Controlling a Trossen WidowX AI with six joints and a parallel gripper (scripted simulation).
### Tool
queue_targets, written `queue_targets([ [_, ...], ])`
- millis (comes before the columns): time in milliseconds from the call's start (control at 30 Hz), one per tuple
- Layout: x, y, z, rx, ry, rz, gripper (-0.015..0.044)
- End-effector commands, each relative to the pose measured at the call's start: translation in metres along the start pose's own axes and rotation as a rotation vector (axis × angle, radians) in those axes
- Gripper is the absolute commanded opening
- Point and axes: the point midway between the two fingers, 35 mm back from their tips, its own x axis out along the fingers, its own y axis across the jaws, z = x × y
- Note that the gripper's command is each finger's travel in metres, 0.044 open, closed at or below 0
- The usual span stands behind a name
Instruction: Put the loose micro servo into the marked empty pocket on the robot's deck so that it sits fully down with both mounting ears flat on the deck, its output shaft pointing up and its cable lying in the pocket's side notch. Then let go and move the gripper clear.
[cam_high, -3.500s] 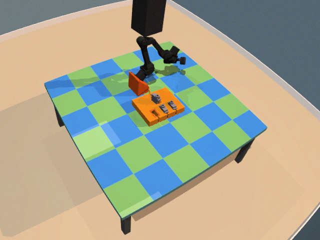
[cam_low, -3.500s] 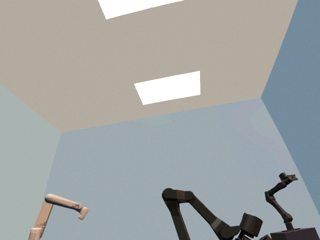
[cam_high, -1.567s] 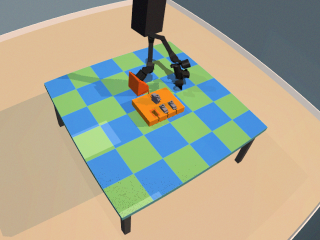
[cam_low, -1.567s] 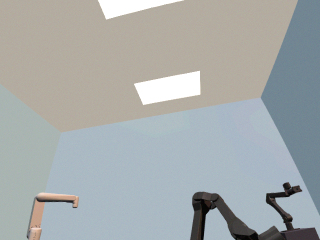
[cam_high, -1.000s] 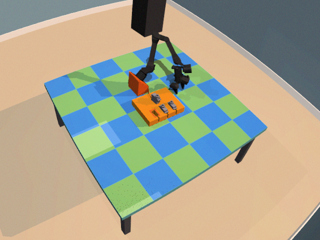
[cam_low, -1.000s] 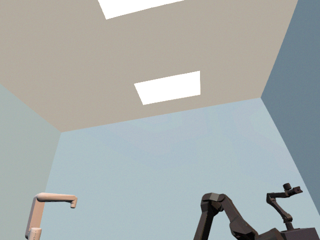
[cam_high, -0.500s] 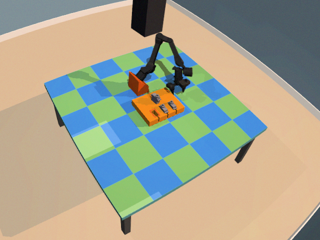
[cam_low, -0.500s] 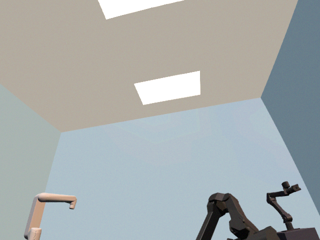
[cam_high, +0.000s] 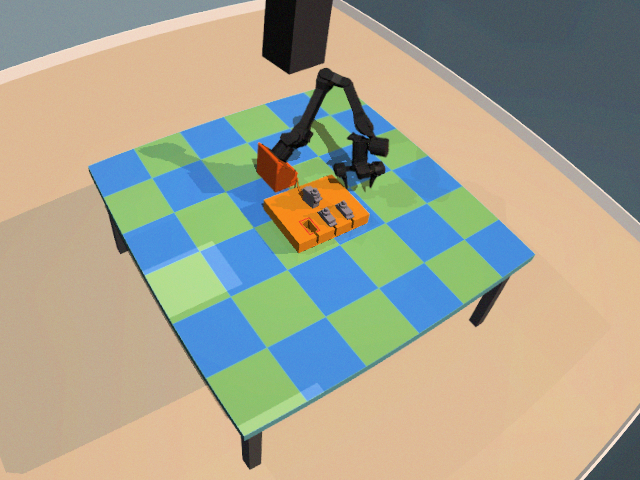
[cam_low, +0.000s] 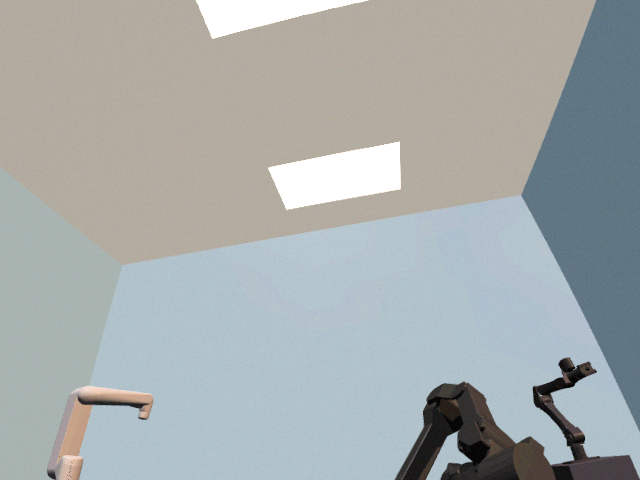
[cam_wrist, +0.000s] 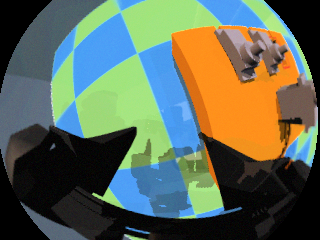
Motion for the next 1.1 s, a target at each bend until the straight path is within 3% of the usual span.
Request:
queue_targets([
  [0, -0.002, -0.05, 0.03, 0.231, -0.094, -0.159, 0.044],
  [1067, -0.039, -0.121, 0.08, 1.298, -0.113, -0.267, 0.044],
])
